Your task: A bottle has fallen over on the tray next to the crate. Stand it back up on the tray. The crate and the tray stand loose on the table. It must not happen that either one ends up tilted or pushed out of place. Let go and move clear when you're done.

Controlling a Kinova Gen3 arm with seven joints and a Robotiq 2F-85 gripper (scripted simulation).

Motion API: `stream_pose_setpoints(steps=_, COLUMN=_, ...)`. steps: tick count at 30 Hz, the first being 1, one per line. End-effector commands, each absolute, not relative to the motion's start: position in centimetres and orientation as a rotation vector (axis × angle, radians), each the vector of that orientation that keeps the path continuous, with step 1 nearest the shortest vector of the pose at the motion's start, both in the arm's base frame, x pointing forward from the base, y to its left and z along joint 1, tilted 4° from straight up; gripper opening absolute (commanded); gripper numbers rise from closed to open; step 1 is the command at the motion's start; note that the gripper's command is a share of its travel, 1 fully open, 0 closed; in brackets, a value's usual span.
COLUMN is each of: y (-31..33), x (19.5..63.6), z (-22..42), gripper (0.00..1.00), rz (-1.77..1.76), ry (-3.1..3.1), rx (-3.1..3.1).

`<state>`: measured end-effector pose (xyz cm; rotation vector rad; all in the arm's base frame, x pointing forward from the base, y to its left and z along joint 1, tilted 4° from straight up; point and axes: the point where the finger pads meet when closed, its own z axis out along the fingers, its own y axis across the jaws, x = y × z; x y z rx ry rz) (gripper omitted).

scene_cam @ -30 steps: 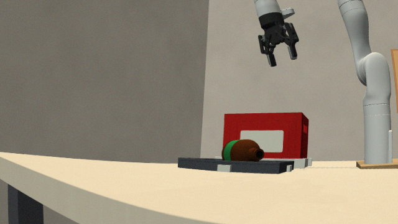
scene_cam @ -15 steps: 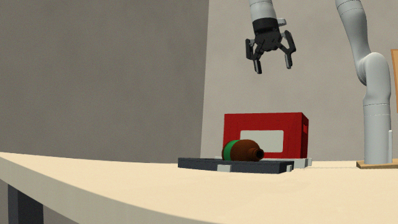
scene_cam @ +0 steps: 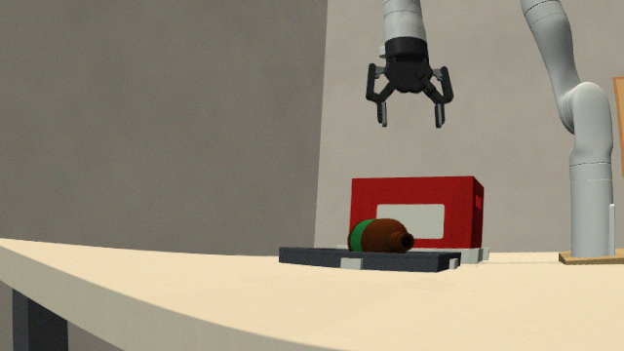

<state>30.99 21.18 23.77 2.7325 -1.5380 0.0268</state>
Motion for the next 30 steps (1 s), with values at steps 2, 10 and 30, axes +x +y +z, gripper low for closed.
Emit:
stream_pose_setpoints(steps=2, y=21.4, x=31.0, z=23.2, gripper=1.00, rz=0.014, ry=-1.494, rx=2.758)
stream_pose_setpoints(steps=10, y=23.4, x=31.2, z=21.9, gripper=1.00, rz=0.010, ry=-1.210, rx=2.946)
stream_pose_setpoints(steps=30, y=24.5, x=31.3, z=21.3, gripper=0.00, rz=0.012, ry=-1.051, rx=3.034)
